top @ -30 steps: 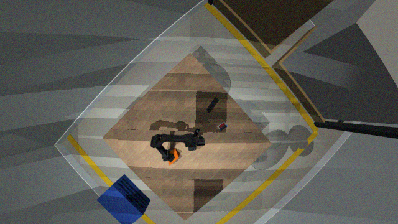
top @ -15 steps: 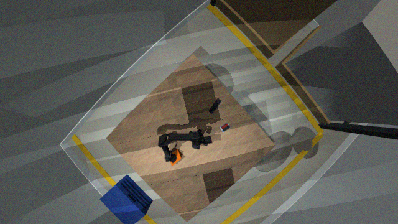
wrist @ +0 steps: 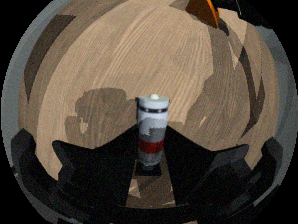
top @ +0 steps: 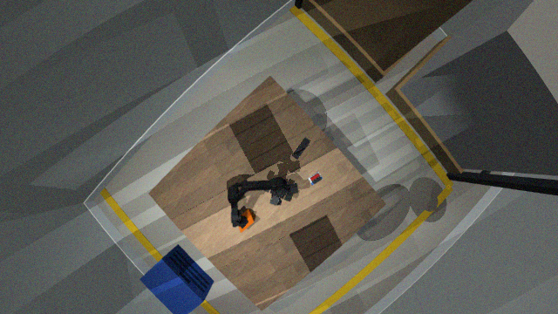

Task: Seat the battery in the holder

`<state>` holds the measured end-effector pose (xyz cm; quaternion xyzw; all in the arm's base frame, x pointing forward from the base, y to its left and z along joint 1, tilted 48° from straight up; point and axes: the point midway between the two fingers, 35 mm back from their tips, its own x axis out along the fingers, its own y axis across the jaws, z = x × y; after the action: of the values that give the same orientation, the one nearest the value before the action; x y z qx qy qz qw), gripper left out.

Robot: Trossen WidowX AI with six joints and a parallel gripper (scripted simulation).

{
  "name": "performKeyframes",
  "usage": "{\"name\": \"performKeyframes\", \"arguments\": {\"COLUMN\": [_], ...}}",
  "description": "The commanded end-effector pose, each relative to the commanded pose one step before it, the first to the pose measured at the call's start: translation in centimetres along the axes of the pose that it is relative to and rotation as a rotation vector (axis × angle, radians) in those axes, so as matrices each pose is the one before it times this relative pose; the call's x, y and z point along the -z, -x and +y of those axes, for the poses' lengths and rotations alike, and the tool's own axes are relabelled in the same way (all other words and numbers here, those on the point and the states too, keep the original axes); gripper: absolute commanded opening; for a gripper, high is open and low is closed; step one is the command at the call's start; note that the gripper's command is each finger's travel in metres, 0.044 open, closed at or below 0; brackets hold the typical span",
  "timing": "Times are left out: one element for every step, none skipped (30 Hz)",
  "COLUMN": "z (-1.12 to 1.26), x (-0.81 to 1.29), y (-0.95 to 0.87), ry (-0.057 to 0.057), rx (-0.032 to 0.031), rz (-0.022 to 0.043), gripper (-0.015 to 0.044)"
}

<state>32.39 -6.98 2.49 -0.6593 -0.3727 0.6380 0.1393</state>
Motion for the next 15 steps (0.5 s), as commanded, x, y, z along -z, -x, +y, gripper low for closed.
{"name": "performKeyframes", "arguments": {"z": [0.037,0.003,0.002,-0.004,-0.004,-0.004,-0.005,0.001,0.001,0.000,0.000,0.000,-0.001,-0.001,-0.002], "x": [0.203,0.045,0.045,0.047,0.047,0.047,0.047,0.044,0.044,0.044,0.044,0.044,0.044,0.044,0.044], "y": [-0.112,-0.035,-0.035,-0.041,-0.041,-0.041,-0.040,-0.035,-0.035,-0.035,-0.034,-0.033,-0.033,-0.033,-0.032], "ry": [-0.0009,-0.0001,-0.0001,0.0006,0.0006,0.0006,0.0006,-0.0001,-0.0001,-0.0001,-0.0001,-0.0001,-0.0001,-0.0001,0.0000], "rx": [-0.00230,0.00037,0.00036,0.00026,0.00025,0.00024,0.00022,0.00029,0.00027,0.00026,0.00024,0.00032,0.00030,0.00029,0.00027], "rz": [-0.02738,-0.00754,-0.00755,-0.00804,-0.00805,-0.00806,-0.00807,-0.00754,-0.00754,-0.00755,-0.00756,-0.00753,-0.00755,-0.00755,-0.00756], "gripper": [0.0083,0.0083,0.0083,0.0083,0.0083,0.0083,0.0083,0.0083,0.0083,0.0083,0.0083,0.0083,0.0083,0.0083,0.0083]}}
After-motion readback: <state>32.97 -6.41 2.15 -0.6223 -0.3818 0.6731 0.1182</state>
